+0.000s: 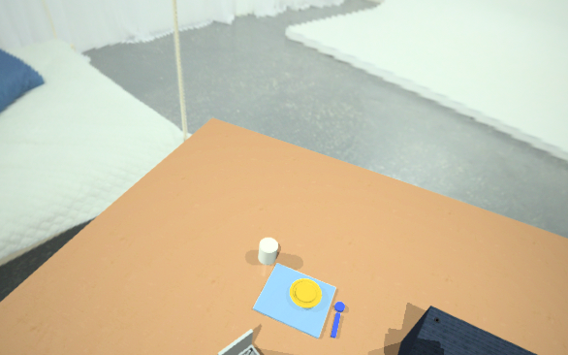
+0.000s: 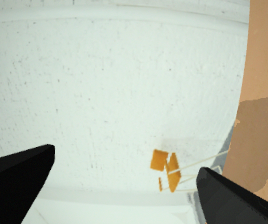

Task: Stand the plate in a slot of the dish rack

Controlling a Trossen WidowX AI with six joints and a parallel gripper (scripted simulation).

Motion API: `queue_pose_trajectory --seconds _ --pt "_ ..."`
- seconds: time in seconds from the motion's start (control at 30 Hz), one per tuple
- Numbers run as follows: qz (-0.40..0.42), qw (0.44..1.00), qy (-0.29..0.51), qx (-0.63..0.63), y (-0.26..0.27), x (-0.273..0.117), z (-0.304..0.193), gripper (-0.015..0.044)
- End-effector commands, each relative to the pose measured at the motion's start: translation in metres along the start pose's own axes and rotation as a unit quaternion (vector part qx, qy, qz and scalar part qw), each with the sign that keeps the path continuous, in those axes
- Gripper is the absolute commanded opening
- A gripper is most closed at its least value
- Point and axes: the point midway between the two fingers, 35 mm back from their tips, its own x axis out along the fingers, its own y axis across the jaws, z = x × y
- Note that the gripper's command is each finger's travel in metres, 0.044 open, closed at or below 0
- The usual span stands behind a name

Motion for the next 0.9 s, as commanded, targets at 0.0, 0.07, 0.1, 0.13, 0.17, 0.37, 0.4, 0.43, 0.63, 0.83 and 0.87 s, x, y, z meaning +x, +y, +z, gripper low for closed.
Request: queue_pose_trajectory --seconds 0.0,0.07,0.1,0.13,0.17,0.37,0.4,0.43,0.63,0.83,0.87 --pt "-0.047 0.998 -0.041 -0.007 -0.022 -0.016 0.02 0.04" --pt "-0.074 0.995 -0.062 -0.008 -0.035 -0.026 0.029 0.04" --pt "-0.088 0.993 -0.072 -0.008 -0.042 -0.032 0.034 0.04" --pt "-0.101 0.991 -0.083 -0.008 -0.049 -0.038 0.038 0.04" --pt "-0.115 0.989 -0.093 -0.008 -0.055 -0.044 0.042 0.04" --pt "-0.198 0.969 -0.15 -0.005 -0.094 -0.089 0.063 0.04" --pt "-0.212 0.964 -0.159 -0.004 -0.1 -0.098 0.066 0.04" --pt "-0.226 0.96 -0.168 -0.003 -0.105 -0.106 0.068 0.04" --pt "-0.309 0.925 -0.219 0.008 -0.135 -0.162 0.076 0.04" --pt "-0.388 0.881 -0.268 0.025 -0.156 -0.221 0.076 0.04" --pt "-0.401 0.873 -0.275 0.029 -0.159 -0.231 0.075 0.04"
